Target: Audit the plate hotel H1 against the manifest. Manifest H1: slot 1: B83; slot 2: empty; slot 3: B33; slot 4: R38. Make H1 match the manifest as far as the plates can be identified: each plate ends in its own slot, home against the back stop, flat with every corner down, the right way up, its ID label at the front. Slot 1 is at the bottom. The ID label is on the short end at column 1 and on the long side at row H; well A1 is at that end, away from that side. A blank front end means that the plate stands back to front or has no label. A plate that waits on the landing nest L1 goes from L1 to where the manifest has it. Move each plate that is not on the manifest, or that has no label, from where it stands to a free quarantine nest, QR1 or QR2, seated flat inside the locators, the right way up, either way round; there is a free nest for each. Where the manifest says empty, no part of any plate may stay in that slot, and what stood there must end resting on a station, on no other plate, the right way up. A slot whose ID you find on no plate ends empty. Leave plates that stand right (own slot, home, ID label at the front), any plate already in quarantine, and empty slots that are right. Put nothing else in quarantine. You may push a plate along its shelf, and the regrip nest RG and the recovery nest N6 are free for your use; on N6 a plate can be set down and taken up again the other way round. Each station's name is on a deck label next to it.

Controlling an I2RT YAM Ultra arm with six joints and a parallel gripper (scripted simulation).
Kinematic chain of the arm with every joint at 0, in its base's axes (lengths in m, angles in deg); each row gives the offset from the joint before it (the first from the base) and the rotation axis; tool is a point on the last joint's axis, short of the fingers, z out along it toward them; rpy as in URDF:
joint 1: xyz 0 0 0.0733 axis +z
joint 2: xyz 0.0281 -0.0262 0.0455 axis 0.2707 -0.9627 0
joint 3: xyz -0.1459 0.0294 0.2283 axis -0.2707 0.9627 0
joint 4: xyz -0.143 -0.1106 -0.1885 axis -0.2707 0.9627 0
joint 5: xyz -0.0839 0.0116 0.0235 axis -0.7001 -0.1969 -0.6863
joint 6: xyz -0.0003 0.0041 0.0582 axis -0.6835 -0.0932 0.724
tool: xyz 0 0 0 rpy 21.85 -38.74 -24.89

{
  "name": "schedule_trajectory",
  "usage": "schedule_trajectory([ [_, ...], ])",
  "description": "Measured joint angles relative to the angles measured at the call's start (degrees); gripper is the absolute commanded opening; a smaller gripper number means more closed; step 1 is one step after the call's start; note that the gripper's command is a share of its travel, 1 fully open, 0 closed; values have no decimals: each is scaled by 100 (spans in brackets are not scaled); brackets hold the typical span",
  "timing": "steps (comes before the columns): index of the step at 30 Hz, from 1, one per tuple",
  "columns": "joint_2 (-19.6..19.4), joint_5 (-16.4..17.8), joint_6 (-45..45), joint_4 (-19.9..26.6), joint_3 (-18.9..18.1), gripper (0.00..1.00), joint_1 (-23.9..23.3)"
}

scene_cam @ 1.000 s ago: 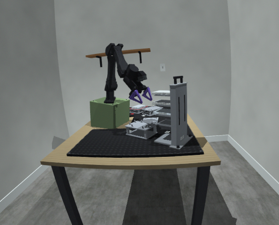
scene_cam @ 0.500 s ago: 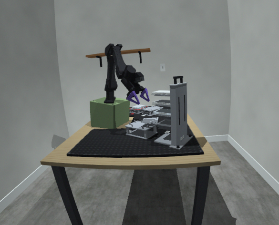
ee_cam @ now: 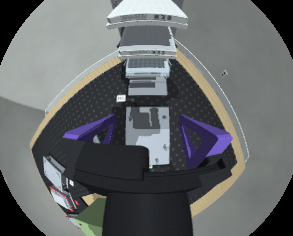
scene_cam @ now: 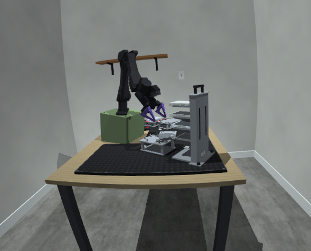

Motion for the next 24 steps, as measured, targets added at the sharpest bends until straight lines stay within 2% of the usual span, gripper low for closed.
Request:
schedule_trajectory([
  [6, -103, 0, 4, -227, 42, 100, 9],
  [15, -466, -33, 26, -588, 131, 100, 42],
  [24, -651, -90, 79, -660, -103, 100, 129],
])
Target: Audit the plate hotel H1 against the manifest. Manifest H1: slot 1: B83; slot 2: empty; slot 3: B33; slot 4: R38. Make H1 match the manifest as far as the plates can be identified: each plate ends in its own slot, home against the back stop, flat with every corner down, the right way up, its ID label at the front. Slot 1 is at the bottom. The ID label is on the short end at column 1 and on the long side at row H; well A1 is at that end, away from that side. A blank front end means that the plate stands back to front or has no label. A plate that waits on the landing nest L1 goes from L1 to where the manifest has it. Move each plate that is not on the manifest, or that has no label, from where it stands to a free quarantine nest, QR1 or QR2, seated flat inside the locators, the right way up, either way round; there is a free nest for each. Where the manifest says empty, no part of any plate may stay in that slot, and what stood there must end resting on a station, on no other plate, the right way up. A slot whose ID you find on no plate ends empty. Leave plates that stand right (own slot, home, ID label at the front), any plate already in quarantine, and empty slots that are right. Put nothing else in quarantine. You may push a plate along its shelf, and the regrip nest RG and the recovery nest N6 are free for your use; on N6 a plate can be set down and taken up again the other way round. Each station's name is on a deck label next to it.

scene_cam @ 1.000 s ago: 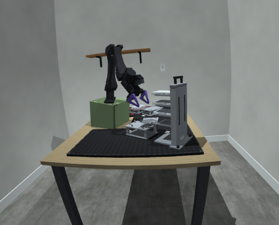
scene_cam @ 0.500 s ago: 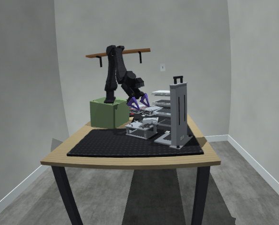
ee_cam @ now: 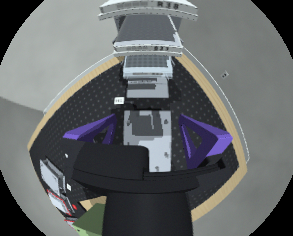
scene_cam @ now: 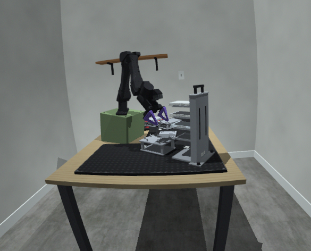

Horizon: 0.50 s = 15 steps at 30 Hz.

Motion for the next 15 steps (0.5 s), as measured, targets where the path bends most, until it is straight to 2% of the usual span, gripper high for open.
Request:
schedule_trajectory([
  [9, -306, -72, 61, 17, -302, 100, 101],
  [15, -308, -79, 72, 20, -341, 100, 105],
])
